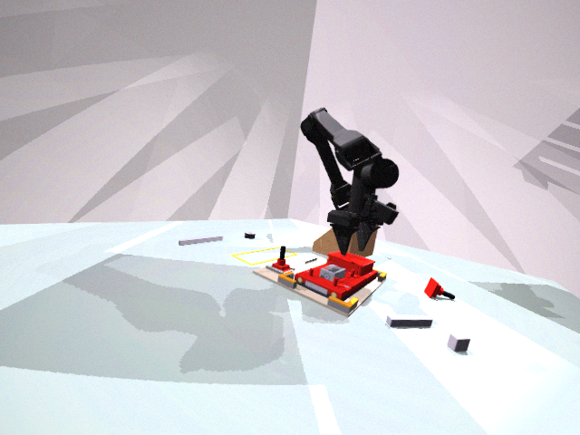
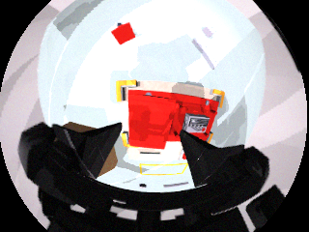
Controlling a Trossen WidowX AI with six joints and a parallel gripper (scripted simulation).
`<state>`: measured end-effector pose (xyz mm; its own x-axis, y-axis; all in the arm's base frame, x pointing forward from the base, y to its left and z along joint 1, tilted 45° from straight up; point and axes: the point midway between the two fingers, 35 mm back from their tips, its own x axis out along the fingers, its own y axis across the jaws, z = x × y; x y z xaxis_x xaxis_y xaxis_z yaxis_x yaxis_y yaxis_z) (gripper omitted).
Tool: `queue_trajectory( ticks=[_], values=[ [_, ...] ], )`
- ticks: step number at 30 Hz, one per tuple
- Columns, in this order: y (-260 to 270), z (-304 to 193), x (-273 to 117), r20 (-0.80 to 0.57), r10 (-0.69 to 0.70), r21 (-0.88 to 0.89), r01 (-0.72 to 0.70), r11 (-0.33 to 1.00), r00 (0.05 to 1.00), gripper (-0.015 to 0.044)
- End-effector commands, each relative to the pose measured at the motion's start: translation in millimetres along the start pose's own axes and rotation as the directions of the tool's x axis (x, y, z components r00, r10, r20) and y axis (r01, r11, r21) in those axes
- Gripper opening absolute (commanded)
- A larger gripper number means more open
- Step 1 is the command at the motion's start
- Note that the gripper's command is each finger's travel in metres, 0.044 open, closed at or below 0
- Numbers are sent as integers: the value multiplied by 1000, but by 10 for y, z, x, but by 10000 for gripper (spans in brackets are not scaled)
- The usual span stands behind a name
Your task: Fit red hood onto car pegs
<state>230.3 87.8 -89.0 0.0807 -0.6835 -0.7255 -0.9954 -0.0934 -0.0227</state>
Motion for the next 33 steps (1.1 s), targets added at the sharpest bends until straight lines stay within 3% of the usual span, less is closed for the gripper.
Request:
queue_trajectory(
  ticks=[1,33],
  values=[
    [28,-19,55,-9,3,-8,-3,1000,1000,440],
    [35,-26,203,-10,3,-8,-3,1000,1000,440]
  ],
)
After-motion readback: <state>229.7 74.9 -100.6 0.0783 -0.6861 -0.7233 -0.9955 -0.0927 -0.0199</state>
